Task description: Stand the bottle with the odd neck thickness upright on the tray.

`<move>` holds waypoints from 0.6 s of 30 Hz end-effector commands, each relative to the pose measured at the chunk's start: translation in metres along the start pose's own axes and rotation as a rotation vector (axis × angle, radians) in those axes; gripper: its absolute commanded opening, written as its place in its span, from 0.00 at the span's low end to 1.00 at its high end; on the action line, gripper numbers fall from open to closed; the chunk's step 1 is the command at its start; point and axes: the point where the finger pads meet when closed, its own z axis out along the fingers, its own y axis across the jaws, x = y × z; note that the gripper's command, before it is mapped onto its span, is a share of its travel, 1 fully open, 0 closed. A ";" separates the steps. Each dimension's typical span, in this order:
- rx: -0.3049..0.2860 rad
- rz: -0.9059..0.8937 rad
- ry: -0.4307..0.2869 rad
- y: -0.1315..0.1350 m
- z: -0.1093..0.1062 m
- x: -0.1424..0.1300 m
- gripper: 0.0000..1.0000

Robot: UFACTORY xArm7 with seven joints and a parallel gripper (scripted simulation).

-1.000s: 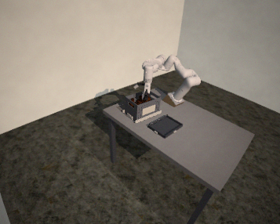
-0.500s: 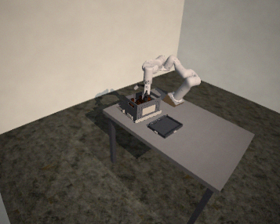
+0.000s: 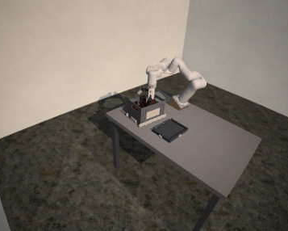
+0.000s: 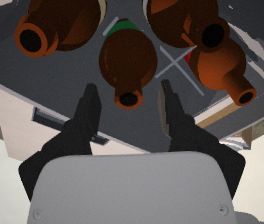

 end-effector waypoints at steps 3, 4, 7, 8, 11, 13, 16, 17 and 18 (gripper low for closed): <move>0.002 0.000 0.004 0.000 0.003 0.001 0.65; 0.002 0.000 0.004 0.000 0.003 0.001 0.65; 0.002 0.000 0.004 0.000 0.005 0.001 0.65; 0.002 0.000 0.004 0.000 0.006 0.001 0.65; 0.002 0.000 0.004 0.000 0.008 0.001 0.65; 0.002 0.000 0.004 0.000 0.009 0.001 0.65; 0.002 0.000 0.004 0.000 0.010 0.001 0.65; 0.002 0.000 0.004 0.000 0.010 0.001 0.65; 0.002 0.000 0.004 0.000 0.011 0.001 0.65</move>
